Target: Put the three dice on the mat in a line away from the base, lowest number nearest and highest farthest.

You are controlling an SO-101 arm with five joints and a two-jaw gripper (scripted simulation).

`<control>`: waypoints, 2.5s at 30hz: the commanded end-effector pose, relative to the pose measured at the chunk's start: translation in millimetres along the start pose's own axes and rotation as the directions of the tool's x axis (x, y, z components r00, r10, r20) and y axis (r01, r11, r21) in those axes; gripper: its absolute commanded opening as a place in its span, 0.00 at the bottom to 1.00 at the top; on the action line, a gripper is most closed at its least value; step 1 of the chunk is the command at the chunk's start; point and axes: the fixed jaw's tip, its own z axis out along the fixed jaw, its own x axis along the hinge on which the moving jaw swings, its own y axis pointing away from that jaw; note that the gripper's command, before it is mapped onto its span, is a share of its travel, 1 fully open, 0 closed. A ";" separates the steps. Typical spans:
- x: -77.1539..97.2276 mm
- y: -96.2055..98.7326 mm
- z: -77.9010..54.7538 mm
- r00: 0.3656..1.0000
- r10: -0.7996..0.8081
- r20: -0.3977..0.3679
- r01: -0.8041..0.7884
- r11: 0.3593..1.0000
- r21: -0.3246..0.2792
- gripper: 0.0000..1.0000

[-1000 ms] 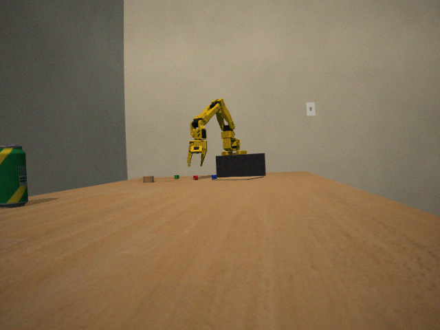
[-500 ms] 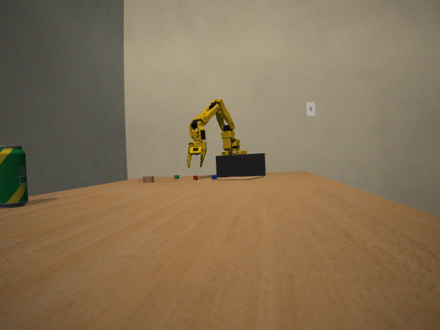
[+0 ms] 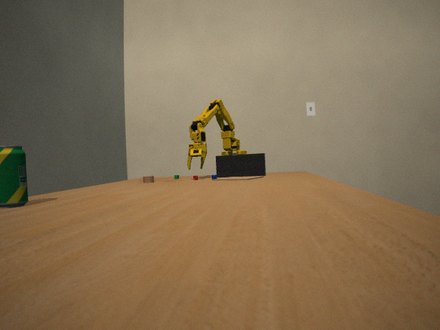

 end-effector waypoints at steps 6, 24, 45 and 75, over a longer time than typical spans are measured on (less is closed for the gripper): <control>-0.4 -2.3 11.7 1.000 0.001 0.002 -0.001 1.000 0.000 0.25; 0.6 -1.8 37.5 1.000 0.001 0.002 -0.001 1.000 0.000 0.25; 0.9 -2.3 41.0 1.000 0.001 0.002 -0.001 1.000 0.000 0.24; 0.9 -11.7 41.0 1.000 0.001 0.002 -0.001 1.000 0.000 0.08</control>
